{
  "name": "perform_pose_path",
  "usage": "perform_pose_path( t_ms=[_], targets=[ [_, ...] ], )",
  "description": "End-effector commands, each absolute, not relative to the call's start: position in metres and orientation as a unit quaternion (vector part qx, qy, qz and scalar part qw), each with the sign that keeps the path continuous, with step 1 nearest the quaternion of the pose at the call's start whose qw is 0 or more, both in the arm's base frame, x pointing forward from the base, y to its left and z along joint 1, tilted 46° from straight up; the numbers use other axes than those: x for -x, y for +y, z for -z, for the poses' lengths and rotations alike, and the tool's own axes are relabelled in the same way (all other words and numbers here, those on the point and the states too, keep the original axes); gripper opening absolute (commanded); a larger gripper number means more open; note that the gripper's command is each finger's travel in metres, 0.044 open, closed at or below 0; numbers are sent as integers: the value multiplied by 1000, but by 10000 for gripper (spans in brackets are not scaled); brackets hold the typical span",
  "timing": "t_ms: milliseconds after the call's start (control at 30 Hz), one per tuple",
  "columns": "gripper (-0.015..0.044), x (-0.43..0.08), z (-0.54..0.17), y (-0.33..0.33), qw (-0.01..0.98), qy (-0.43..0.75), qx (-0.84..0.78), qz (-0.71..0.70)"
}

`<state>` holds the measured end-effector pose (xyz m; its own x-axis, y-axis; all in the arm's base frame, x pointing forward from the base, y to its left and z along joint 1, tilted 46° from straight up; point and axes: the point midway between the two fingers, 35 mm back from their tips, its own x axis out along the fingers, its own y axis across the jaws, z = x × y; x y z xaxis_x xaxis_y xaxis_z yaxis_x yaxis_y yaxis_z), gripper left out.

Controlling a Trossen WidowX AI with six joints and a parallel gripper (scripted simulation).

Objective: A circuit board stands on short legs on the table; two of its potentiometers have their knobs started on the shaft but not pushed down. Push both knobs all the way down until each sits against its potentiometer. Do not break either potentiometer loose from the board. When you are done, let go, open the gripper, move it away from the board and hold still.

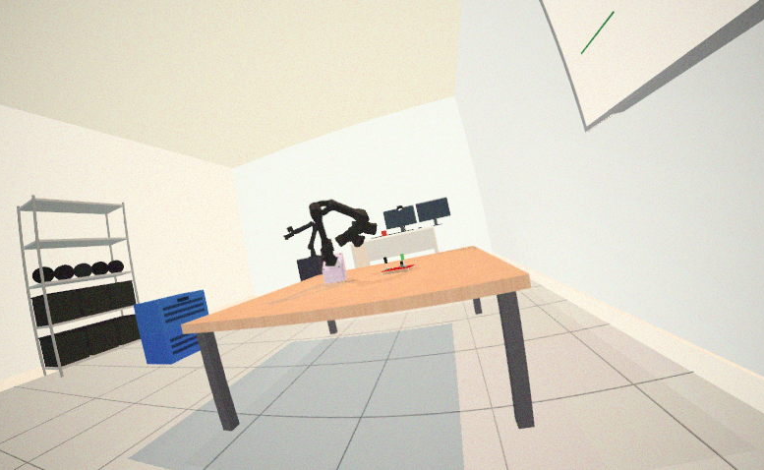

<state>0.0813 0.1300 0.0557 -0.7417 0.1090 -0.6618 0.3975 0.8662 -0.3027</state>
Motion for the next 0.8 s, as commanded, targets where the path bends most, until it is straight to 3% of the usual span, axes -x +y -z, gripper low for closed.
perform_pose_path(
  t_ms=[0, 767],
  targets=[
    [0, -98, -50, 124, 380, 900, -96, 191],
    [0, -213, -41, 85, 575, 787, 204, 93]
  ],
)
